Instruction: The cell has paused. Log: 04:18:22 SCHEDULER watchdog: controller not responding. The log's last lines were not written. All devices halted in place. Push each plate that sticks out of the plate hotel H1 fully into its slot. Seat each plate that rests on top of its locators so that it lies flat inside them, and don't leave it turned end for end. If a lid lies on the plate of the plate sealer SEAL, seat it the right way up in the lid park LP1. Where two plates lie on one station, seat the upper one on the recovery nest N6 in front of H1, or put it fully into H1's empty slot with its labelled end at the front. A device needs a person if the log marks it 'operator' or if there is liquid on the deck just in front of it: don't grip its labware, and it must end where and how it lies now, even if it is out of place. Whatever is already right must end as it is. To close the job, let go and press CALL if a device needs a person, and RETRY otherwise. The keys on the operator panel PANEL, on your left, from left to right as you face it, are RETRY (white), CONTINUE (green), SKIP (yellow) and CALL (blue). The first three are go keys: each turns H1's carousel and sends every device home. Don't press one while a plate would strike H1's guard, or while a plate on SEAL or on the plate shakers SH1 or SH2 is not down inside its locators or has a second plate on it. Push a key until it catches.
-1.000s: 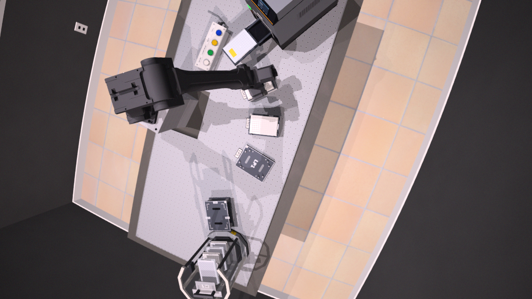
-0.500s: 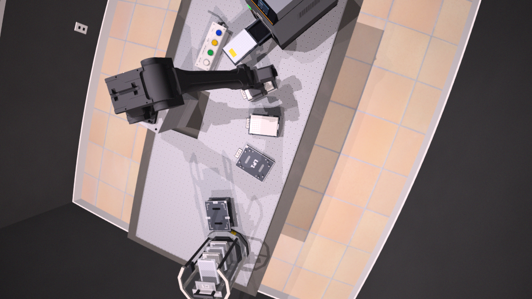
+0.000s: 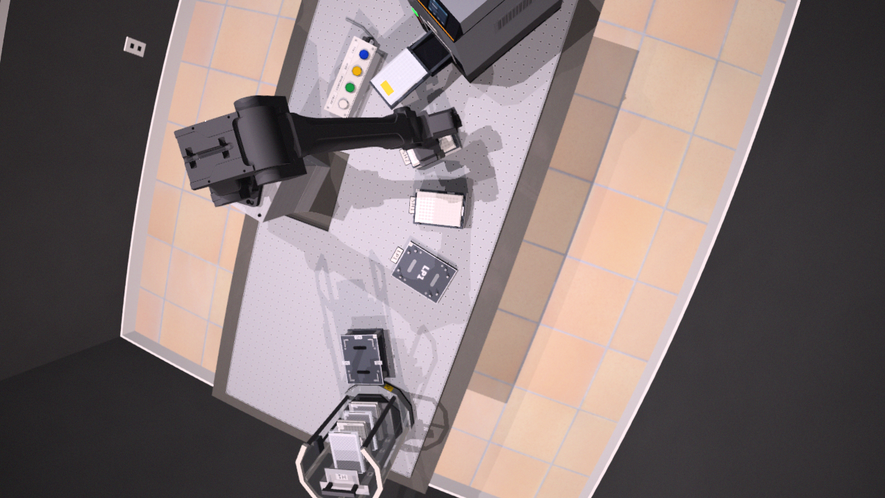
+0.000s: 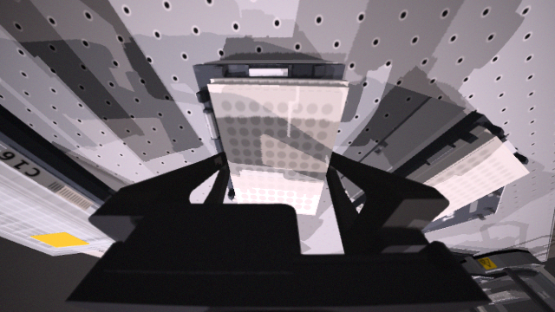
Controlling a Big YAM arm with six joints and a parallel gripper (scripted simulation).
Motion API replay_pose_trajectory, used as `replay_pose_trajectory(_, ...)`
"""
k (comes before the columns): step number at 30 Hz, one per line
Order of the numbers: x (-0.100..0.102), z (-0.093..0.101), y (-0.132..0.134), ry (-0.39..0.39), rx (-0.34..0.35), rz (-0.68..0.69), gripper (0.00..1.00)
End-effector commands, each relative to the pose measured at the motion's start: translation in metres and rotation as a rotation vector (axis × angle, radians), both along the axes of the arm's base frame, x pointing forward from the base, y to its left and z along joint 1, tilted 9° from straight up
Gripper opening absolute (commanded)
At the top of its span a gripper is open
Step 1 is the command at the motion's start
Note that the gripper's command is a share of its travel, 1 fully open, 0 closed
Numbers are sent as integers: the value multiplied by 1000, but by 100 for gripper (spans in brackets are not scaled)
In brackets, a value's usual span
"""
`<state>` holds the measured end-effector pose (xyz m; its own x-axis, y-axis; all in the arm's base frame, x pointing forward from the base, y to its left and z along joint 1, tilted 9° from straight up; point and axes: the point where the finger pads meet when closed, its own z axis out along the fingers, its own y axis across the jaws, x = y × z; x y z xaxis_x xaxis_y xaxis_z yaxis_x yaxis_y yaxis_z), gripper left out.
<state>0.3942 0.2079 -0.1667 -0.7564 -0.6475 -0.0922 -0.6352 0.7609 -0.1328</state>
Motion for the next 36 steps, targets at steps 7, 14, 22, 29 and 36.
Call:
replay_pose_trajectory(7,7,5,5,-17,12,2,84)
replay_pose_trajectory(14,11,11,9,-33,23,8,84)
replay_pose_trajectory(22,5,14,7,-18,15,8,84)
replay_pose_trajectory(29,1,15,6,-13,13,9,84)
replay_pose_trajectory(36,0,16,8,-13,13,9,84)
